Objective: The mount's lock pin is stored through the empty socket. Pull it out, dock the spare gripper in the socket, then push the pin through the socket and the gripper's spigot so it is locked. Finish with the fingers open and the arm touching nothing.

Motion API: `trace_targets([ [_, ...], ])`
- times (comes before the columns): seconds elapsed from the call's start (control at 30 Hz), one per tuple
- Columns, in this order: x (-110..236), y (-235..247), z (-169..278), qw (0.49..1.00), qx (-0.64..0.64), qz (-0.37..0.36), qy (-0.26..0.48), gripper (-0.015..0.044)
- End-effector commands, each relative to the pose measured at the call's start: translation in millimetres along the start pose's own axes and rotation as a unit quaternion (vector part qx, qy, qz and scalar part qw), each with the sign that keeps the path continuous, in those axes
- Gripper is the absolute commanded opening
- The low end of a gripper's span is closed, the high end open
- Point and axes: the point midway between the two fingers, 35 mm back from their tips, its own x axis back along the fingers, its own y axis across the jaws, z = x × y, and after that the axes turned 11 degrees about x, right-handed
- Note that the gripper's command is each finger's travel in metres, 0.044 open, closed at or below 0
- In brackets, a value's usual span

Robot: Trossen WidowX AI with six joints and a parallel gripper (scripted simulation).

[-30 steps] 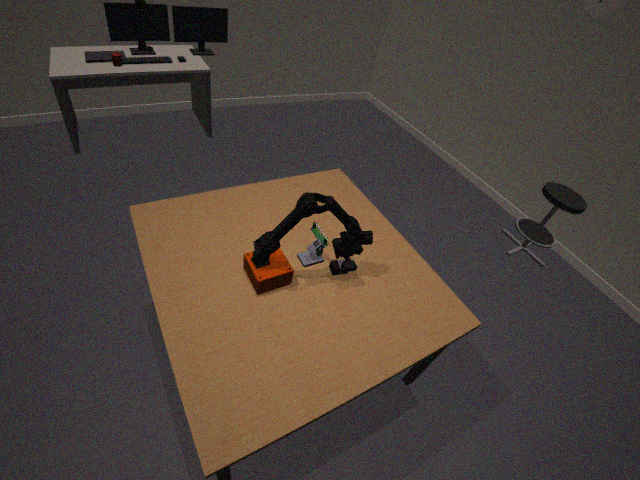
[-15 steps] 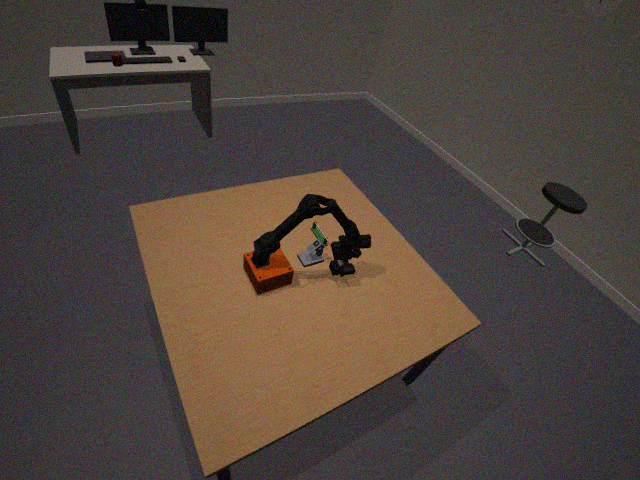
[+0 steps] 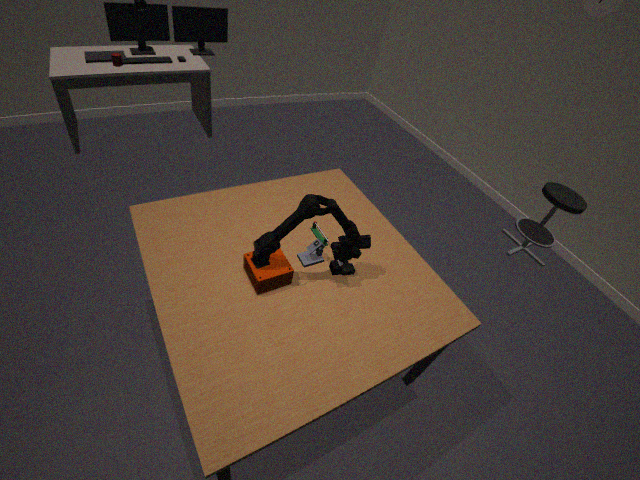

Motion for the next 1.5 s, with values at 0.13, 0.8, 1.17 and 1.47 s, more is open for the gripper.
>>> trace_targets([
  [0.13,12.7,-0.3,-1.3,1.000,0.000,0.001,-0.001,0.0052],
  [0.8,45.1,-2.1,-0.3,0.997,0.073,0.000,0.001,0.0000],
  [1.17,48.8,-6.2,-0.9,0.980,0.199,0.001,-0.001,0.0000],
  [1.47,50.0,-7.4,-1.1,0.971,0.238,0.001,-0.001,0.0000],
])
